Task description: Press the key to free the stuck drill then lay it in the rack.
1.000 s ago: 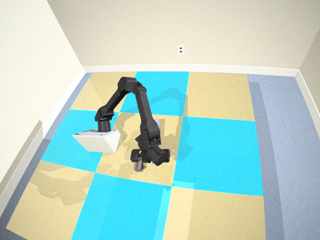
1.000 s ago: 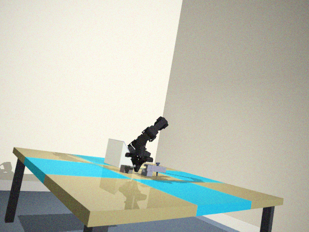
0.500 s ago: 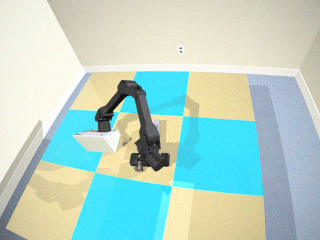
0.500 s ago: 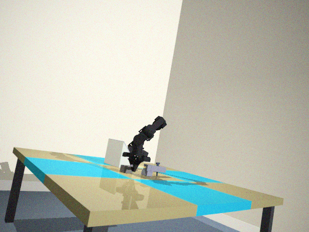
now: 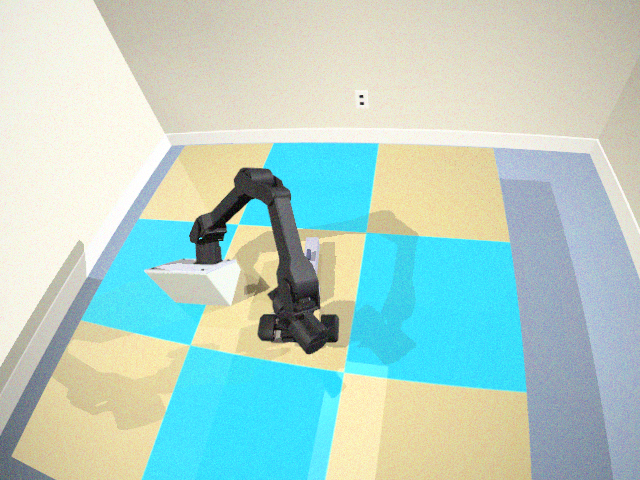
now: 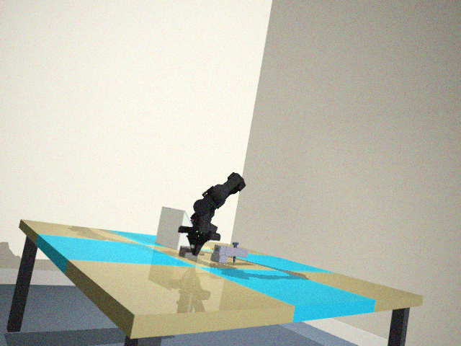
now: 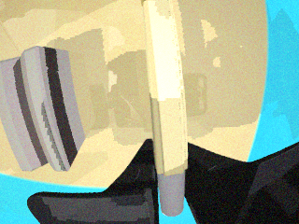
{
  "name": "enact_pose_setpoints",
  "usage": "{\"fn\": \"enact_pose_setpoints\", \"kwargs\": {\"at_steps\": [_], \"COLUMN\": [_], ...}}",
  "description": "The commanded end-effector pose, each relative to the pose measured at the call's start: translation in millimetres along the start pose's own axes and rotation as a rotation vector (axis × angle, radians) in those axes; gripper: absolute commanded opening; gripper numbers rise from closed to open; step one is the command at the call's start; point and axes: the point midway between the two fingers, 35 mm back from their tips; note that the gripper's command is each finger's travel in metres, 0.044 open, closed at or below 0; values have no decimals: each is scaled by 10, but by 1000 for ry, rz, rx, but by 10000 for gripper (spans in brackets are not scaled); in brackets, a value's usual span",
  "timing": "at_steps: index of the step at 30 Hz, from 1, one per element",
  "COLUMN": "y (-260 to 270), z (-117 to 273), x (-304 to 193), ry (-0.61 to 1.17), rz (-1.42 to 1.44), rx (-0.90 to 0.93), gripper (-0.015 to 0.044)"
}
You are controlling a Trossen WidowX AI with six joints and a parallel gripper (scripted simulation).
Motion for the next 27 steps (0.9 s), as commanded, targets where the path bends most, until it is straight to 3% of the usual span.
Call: {"fn": "enact_pose_setpoints", "kwargs": {"at_steps": [1,27], "y": [-2,6], "z": [-17,119], "x": [-90,-49], "ry": [0,0], "rz": [1,0], "rx": [7,7], "gripper": [0,0]}}
Point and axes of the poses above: the point midway between the two fingers, 35 mm back from their tips, its own z axis back along the fingers, its own y axis across the jaws, x = y × z, and after that the axes turned 15 degrees about -z, right-handed
